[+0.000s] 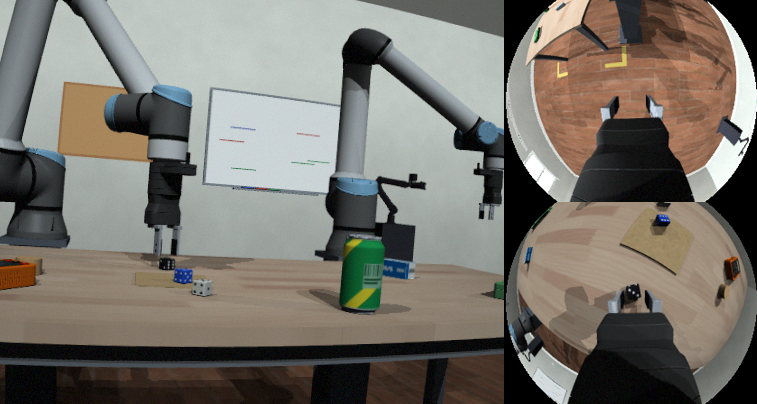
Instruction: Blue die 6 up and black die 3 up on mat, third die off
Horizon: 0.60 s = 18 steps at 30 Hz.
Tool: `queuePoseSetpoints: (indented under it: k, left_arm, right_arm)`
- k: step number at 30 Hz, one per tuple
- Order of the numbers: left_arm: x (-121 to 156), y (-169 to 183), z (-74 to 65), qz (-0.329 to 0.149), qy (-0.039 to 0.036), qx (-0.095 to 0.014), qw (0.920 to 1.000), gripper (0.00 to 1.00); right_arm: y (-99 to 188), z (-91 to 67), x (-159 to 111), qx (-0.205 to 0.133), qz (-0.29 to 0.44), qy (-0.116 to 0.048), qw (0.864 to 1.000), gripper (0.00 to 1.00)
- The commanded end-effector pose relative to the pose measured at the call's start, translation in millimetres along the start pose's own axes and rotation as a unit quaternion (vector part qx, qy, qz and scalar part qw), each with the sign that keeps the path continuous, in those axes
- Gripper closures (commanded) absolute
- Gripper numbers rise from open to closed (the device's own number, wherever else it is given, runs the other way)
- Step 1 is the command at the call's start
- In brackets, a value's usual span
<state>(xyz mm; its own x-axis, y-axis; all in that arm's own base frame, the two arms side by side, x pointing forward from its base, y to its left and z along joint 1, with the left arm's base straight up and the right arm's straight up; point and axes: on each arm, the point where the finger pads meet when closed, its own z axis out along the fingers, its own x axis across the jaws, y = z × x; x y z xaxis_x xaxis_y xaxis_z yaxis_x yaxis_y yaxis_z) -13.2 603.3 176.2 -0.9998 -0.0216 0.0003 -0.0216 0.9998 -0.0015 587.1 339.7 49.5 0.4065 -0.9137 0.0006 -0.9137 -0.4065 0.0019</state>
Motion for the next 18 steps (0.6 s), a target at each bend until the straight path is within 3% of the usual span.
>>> queuePoseSetpoints:
  k: [1,10,18]
  left_arm:
    - [0,1,-0.8,0.000,-0.0002,-0.001,1.0000,0.00]
    - [0,1,-0.8,0.000,-0.0002,-0.001,1.0000,0.00]
    - [0,1,-0.8,0.000,-0.0002,-0.001,1.0000,0.00]
  right_arm:
    - [-1,-1.0,0,0.001,0.000,0.000,1.000,0.21]
    - [-1,1.8,0,0.001,0.000,0.000,1.000,0.21]
    - [-1,14.8,0,0.001,0.000,0.000,1.000,0.21]
